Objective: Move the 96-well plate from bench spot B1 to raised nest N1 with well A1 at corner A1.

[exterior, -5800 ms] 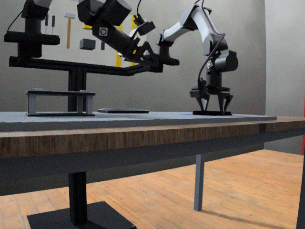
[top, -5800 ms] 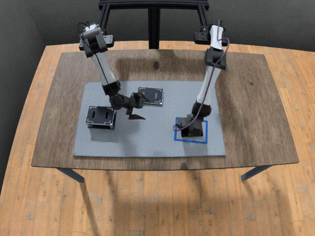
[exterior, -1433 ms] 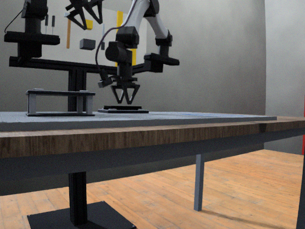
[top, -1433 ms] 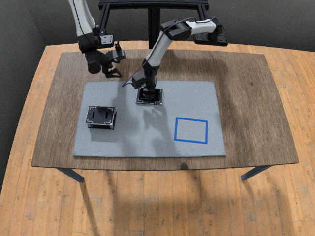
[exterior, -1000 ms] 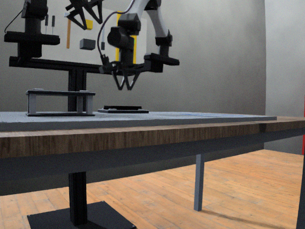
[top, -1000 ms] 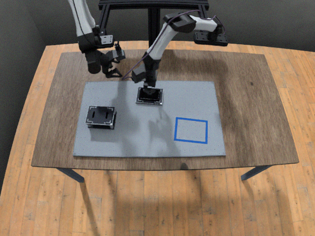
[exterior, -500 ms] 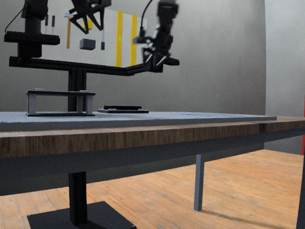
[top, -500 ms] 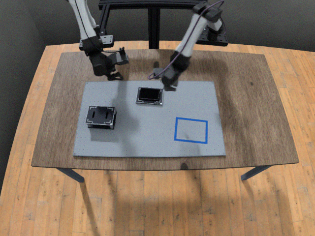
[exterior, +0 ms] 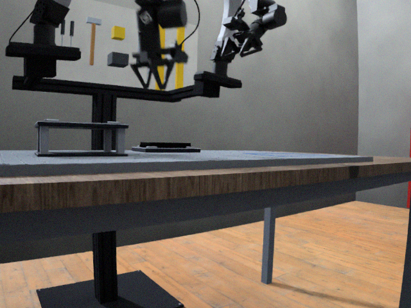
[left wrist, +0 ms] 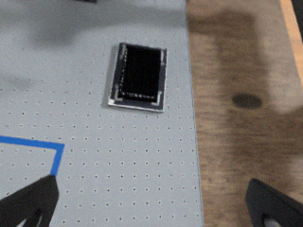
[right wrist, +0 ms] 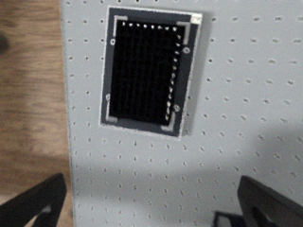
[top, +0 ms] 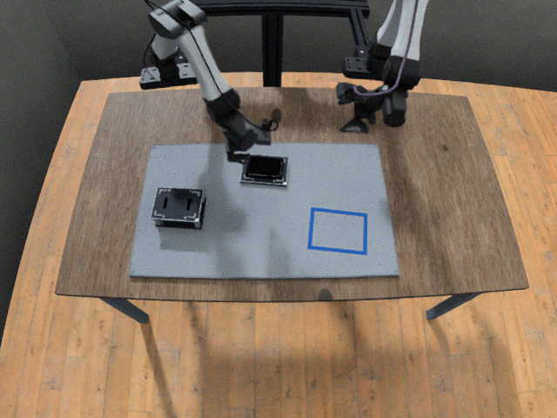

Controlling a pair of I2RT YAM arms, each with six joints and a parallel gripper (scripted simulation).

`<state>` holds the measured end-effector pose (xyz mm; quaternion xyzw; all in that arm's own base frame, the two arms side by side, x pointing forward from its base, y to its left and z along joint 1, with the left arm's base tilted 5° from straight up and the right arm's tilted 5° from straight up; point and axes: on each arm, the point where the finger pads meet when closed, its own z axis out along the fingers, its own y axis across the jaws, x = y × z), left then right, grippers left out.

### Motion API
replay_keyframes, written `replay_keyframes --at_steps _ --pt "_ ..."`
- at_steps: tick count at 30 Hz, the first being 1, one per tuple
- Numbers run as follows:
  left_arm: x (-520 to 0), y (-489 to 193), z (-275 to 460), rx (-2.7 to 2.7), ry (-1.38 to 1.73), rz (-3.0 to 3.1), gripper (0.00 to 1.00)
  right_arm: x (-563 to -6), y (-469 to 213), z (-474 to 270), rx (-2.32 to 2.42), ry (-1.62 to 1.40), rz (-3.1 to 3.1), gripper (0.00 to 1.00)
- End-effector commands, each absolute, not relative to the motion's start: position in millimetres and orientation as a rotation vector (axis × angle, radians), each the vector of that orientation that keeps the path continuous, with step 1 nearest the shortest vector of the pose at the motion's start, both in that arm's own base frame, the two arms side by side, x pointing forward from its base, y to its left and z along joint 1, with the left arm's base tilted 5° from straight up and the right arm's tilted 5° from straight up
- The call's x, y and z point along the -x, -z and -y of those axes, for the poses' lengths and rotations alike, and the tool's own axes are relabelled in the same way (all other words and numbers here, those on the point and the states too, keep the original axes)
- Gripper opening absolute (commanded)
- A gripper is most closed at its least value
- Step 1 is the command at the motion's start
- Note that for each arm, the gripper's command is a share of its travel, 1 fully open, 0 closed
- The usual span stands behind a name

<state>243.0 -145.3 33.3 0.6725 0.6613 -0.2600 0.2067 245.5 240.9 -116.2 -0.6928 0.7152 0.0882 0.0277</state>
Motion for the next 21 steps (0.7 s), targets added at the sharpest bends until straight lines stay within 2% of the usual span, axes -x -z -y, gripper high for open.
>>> replay_keyframes --at_steps 1,7,21 --pt "-224.5 -60.5 138.4 -1.818 0.776 -1.685 1.00 -258.7 148.7 -265.1 2.011 -0.038 -2.328 1.00" --pt "-220.8 -70.4 122.3 -1.724 0.698 -1.676 1.00 -236.9 196.6 -289.8 2.003 0.105 -2.352 1.00" --pt "-212.5 -52.9 119.3 -1.652 0.775 -1.766 1.00 -223.7 229.0 -298.0 2.038 0.133 -2.336 1.00"
